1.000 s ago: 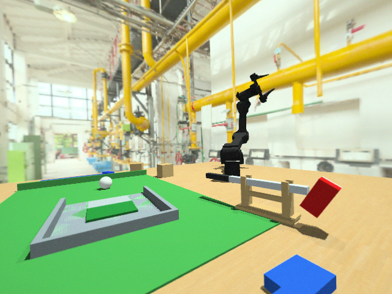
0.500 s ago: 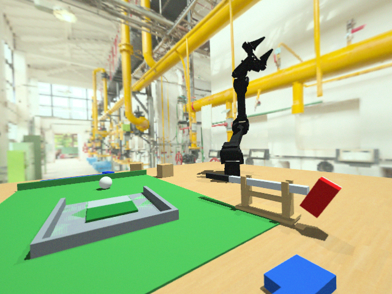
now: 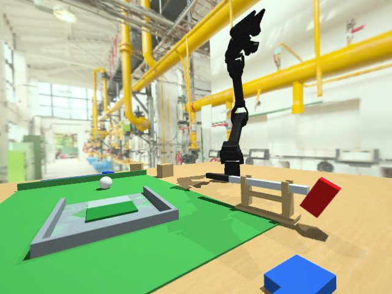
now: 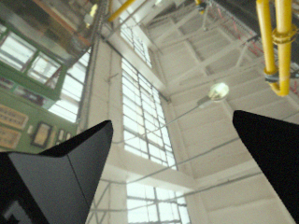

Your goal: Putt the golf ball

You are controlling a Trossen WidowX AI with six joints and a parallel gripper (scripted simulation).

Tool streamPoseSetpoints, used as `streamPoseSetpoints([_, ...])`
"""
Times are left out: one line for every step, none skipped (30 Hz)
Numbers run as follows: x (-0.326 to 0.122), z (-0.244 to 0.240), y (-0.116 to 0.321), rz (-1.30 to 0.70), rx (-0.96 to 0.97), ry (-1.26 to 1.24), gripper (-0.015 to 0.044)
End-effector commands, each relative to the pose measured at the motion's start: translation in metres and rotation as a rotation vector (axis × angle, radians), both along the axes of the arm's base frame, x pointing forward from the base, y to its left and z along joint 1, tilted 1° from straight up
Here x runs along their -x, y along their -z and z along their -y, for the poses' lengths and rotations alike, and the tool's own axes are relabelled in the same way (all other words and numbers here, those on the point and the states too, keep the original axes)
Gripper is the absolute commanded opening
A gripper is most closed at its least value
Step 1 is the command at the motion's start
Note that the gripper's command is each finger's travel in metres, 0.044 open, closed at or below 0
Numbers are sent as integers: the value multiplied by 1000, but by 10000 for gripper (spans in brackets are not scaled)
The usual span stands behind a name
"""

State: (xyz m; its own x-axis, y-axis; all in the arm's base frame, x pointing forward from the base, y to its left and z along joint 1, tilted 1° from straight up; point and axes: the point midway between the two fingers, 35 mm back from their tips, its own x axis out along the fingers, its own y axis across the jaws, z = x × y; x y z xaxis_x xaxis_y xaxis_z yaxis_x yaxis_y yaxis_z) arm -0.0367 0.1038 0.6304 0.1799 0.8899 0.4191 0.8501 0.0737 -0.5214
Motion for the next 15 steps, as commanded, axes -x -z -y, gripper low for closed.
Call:
streamPoseSetpoints([-64, -22, 26, -287, 31, 26, 440])
streamPoseSetpoints([-79, -27, 33, -349, 40, 35, 440])
streamPoseSetpoints([-91, -31, 39, -398, 47, 43, 440])
streamPoseSetpoints([-103, -35, 45, -448, 55, 51, 440])
streamPoseSetpoints([-115, -39, 52, -498, 62, 59, 440])
streamPoseSetpoints([-126, -43, 59, -545, 68, 66, 440])
streamPoseSetpoints([-138, -48, 66, -592, 76, 74, 440])
streamPoseSetpoints([-150, -52, 74, -640, 83, 82, 440])
streamPoseSetpoints([-161, -57, 83, -689, 92, 91, 440])
streamPoseSetpoints([-172, -61, 92, -739, 100, 102, 440])
streamPoseSetpoints([-183, -64, 102, -791, 110, 115, 440])
streamPoseSetpoints([-193, -68, 113, -845, 119, 130, 440])
streamPoseSetpoints([-204, -70, 124, -900, 129, 146, 440])
streamPoseSetpoints([-214, -73, 135, -955, 138, 162, 440])
streamPoseSetpoints([-224, -75, 147, -1010, 147, 180, 440])
